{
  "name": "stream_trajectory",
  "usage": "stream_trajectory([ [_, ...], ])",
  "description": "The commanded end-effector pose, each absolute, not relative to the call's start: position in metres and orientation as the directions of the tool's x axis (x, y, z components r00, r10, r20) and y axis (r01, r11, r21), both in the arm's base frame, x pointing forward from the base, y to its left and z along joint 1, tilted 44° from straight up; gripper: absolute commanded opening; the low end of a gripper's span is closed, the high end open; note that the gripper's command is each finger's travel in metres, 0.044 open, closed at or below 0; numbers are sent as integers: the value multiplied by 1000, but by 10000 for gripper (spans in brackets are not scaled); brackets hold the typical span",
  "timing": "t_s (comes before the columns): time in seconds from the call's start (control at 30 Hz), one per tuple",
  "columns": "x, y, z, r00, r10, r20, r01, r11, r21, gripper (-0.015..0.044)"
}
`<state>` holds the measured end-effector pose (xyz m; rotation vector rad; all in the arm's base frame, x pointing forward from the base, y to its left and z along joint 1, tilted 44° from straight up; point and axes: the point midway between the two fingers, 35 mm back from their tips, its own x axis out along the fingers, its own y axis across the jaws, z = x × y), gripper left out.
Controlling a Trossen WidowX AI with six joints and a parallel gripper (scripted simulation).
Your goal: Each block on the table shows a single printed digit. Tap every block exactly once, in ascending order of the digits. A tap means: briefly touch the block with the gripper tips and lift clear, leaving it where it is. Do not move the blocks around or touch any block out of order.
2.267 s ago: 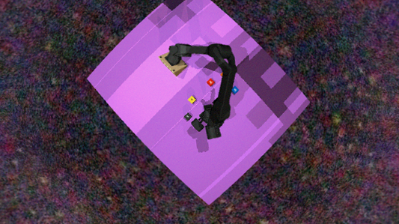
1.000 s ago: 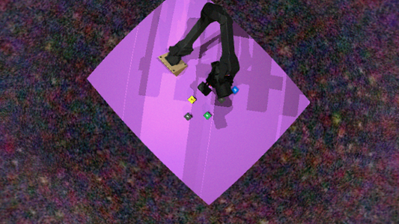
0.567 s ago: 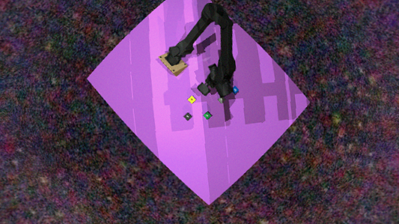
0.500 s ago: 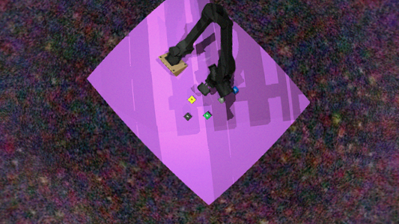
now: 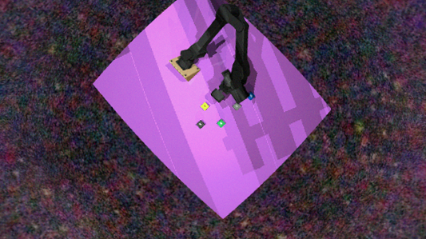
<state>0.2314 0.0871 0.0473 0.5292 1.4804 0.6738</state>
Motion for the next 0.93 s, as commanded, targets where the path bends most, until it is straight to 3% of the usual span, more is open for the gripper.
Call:
stream_trajectory([
  [0.0, 229, 89, 44, -37, 698, -715, -74, 712, 699, 20],
  [0.33, 230, 68, 65, -37, 697, -716, -73, 713, 698, 20],
  [0.67, 234, 97, 198, -37, 698, -715, -73, 712, 699, 283],
  [0.8, 231, 99, 209, -38, 698, -715, -73, 711, 699, 387],
  [0.9, 231, 99, 209, -38, 698, -715, -73, 711, 699, 400],
])
